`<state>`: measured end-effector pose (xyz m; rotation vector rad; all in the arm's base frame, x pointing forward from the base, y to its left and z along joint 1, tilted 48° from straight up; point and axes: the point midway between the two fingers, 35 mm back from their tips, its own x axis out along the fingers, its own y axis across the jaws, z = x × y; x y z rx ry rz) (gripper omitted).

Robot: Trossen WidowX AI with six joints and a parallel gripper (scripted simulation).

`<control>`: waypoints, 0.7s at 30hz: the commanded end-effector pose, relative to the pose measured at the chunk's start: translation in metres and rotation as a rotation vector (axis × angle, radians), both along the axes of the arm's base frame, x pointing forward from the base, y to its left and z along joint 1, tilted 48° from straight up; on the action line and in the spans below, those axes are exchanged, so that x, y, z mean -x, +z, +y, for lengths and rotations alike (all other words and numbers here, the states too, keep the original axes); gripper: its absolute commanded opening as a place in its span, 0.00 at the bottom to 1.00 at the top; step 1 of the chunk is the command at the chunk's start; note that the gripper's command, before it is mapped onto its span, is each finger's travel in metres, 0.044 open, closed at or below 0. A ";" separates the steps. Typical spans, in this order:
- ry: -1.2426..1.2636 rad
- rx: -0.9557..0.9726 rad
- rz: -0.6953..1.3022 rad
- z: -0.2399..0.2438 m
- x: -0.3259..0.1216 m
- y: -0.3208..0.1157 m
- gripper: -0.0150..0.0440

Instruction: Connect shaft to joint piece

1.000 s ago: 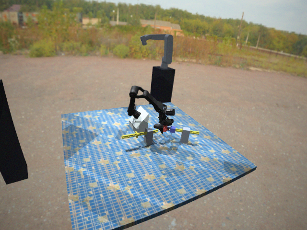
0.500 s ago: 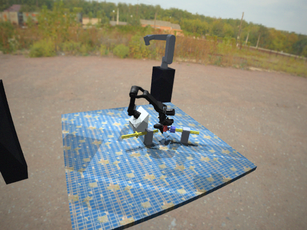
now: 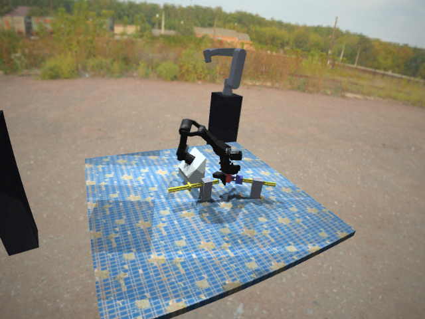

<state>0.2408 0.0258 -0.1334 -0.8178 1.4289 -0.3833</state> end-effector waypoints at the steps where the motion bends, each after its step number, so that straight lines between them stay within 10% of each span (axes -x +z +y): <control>1: 0.003 0.002 0.002 0.000 0.000 0.000 0.56; 8: 0.000 0.000 0.000 0.000 0.000 0.000 0.50; 14: 0.000 0.000 0.000 0.000 0.000 0.000 0.25; 21: 0.012 0.000 0.025 -0.001 0.000 0.001 0.25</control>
